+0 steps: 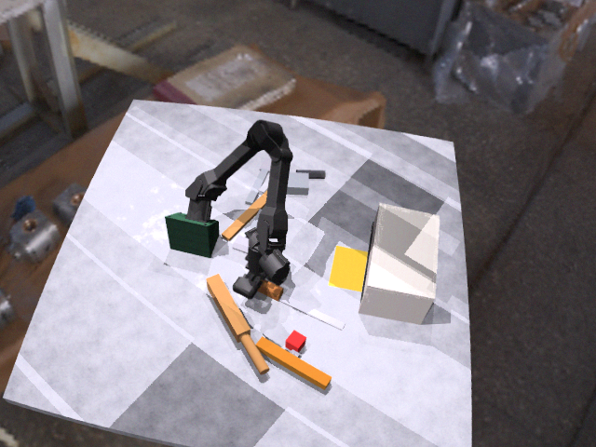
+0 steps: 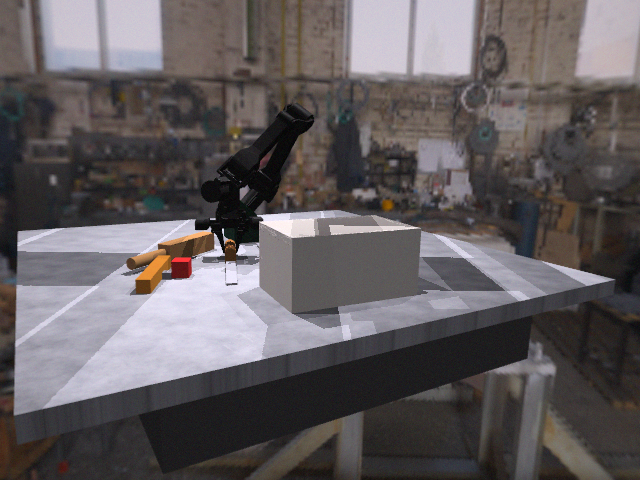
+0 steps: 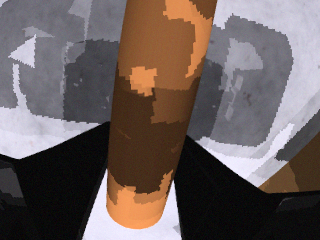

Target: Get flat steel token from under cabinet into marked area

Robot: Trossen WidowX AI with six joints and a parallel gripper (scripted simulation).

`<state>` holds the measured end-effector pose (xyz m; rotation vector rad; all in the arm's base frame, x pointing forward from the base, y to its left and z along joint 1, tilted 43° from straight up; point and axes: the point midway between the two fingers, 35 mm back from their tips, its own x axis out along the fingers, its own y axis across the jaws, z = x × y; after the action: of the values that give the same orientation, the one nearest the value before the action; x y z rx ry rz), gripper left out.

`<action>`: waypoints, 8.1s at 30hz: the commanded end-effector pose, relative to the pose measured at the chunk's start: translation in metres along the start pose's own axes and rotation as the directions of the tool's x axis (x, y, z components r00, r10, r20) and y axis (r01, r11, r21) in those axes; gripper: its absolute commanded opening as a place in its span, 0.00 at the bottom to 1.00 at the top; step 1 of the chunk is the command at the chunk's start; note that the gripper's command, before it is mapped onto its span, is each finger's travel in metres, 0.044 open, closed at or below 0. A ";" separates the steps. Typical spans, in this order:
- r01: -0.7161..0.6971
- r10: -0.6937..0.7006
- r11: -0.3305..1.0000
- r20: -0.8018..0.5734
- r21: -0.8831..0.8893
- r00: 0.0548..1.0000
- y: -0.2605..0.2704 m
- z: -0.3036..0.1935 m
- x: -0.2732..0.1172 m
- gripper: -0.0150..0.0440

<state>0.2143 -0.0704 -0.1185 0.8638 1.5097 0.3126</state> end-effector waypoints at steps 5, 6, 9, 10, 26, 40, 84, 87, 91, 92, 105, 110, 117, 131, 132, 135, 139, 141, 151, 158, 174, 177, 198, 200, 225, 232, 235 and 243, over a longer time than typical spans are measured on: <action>-0.001 0.000 0.997 0.004 0.072 1.000 -0.001 0.001 -0.001 0.25; -0.001 0.000 0.997 0.004 0.080 1.000 -0.001 0.001 -0.001 0.25; -0.001 0.000 0.995 0.004 0.104 1.000 -0.001 0.001 -0.001 0.25; -0.001 0.000 0.994 0.004 0.112 1.000 -0.001 0.001 -0.001 0.25; -0.001 0.000 0.971 0.004 0.239 1.000 -0.001 0.001 -0.001 0.25; -0.002 0.000 0.938 0.004 0.346 1.000 -0.001 0.001 -0.001 0.25; -0.005 0.003 0.921 0.004 0.389 1.000 0.051 0.015 -0.001 0.25; -0.005 0.004 0.921 0.004 0.390 1.000 0.055 0.015 -0.001 0.25; -0.005 0.004 0.921 0.004 0.390 1.000 0.060 0.016 -0.001 0.25; -0.005 0.004 0.921 0.004 0.390 1.000 0.062 0.017 -0.001 0.25; -0.006 0.005 0.921 0.004 0.390 1.000 0.079 0.019 -0.001 0.25; -0.006 0.006 0.921 0.004 0.390 1.000 0.085 0.019 -0.001 0.25; -0.007 0.006 0.921 0.003 0.391 1.000 0.092 0.016 -0.001 0.25; -0.007 0.007 0.920 0.003 0.391 1.000 0.108 0.013 -0.001 0.25; -0.007 0.007 0.920 0.003 0.391 1.000 0.109 0.012 -0.001 0.25; -0.007 0.007 0.920 0.003 0.391 1.000 0.112 0.011 -0.001 0.25; -0.008 0.007 0.920 0.003 0.391 1.000 0.116 0.010 -0.001 0.25; -0.008 0.007 0.920 0.003 0.391 1.000 0.118 0.010 -0.001 0.25; -0.008 0.008 0.920 0.002 0.391 1.000 0.129 0.007 -0.001 0.25; -0.008 0.008 0.920 0.002 0.391 1.000 0.137 0.005 -0.001 0.25; -0.009 0.009 0.920 0.002 0.391 1.000 0.155 0.000 -0.001 0.25; -0.009 0.009 0.920 0.002 0.391 1.000 0.159 -0.001 -0.001 0.25; -0.010 0.011 0.920 0.001 0.391 1.000 0.184 -0.008 -0.001 0.25; -0.010 0.011 0.920 0.001 0.391 1.000 0.187 -0.009 -0.001 0.25; -0.012 0.013 0.920 0.001 0.391 1.000 0.220 -0.019 -0.001 0.25; -0.012 0.013 0.920 0.000 0.391 1.000 0.228 -0.022 -0.002 0.25; -0.013 0.013 0.920 0.000 0.391 1.000 0.232 -0.023 -0.002 0.25; -0.013 0.014 0.920 0.000 0.391 1.000 0.243 -0.027 -0.002 0.25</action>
<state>0.2660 0.0971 0.0406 1.1867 1.6049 0.0097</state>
